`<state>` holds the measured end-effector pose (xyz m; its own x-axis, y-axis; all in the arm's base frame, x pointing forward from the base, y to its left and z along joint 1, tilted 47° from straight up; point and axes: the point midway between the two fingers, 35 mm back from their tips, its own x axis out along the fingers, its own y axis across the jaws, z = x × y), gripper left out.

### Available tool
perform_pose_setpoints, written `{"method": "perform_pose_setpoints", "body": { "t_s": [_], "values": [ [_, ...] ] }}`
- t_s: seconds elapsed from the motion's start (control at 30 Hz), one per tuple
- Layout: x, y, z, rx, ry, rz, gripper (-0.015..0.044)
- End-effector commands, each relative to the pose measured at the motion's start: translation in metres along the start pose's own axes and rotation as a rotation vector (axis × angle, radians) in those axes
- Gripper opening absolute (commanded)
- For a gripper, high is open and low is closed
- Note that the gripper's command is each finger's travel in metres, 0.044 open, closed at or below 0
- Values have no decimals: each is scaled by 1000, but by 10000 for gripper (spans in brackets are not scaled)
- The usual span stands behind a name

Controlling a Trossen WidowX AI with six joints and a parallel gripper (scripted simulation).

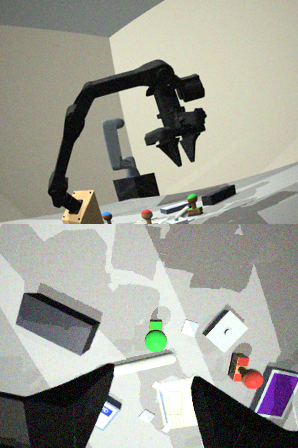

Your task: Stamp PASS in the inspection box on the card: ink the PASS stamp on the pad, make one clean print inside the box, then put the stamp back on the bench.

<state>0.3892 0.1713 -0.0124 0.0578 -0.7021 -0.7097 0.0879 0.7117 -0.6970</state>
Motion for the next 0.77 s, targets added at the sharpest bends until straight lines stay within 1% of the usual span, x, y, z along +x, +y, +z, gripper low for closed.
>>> {"method": "perform_pose_setpoints", "body": {
  "t_s": [0.0, 0.73],
  "values": [
    [8, -4, 0, 6, 31, -12, 262],
    [7, -4, 1, 4, 23, -12, 262]
  ]
}}
